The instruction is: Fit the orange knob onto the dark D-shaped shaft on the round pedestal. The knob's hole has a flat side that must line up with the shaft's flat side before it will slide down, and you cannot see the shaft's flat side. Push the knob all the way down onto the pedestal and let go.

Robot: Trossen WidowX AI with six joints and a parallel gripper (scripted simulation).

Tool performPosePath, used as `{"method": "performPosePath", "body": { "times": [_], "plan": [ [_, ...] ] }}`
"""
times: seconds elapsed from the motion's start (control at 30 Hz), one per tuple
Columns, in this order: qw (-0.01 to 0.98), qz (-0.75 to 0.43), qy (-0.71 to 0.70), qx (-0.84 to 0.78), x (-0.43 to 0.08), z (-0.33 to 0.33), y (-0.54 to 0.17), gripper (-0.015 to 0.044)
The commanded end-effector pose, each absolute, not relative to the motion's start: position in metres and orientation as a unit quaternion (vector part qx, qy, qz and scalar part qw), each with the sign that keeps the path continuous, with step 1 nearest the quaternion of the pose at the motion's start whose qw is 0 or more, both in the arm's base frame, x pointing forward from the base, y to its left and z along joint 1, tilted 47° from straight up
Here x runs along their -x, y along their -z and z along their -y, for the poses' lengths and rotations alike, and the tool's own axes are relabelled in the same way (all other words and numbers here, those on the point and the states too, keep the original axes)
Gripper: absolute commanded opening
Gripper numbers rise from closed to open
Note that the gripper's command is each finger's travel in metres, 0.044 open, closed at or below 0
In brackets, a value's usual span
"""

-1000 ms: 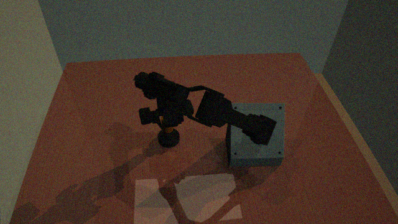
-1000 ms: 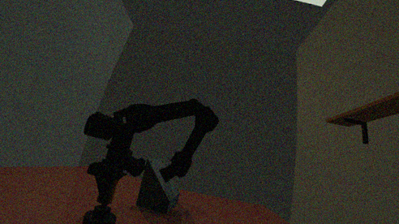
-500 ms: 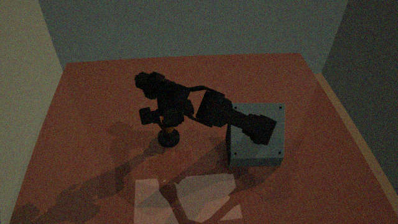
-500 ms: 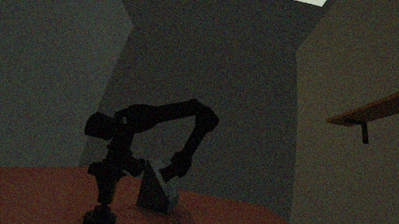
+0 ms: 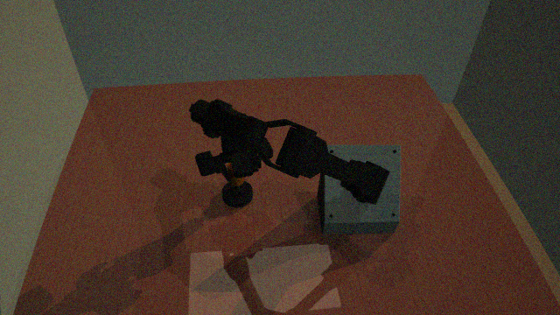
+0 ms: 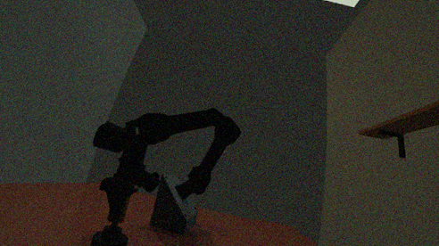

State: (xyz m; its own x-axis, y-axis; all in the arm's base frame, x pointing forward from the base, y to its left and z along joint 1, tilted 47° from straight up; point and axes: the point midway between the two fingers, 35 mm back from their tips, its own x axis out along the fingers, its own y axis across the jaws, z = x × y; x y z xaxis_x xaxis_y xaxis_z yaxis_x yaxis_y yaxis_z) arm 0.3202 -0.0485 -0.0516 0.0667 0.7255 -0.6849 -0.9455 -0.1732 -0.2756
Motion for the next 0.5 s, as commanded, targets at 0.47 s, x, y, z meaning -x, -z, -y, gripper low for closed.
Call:
{"method": "performPosePath", "body": {
  "times": [0.47],
  "plan": [
    [0.601, -0.104, -0.675, 0.415, -0.3198, 0.0454, 0.0542, 0.0000]
  ]
}}
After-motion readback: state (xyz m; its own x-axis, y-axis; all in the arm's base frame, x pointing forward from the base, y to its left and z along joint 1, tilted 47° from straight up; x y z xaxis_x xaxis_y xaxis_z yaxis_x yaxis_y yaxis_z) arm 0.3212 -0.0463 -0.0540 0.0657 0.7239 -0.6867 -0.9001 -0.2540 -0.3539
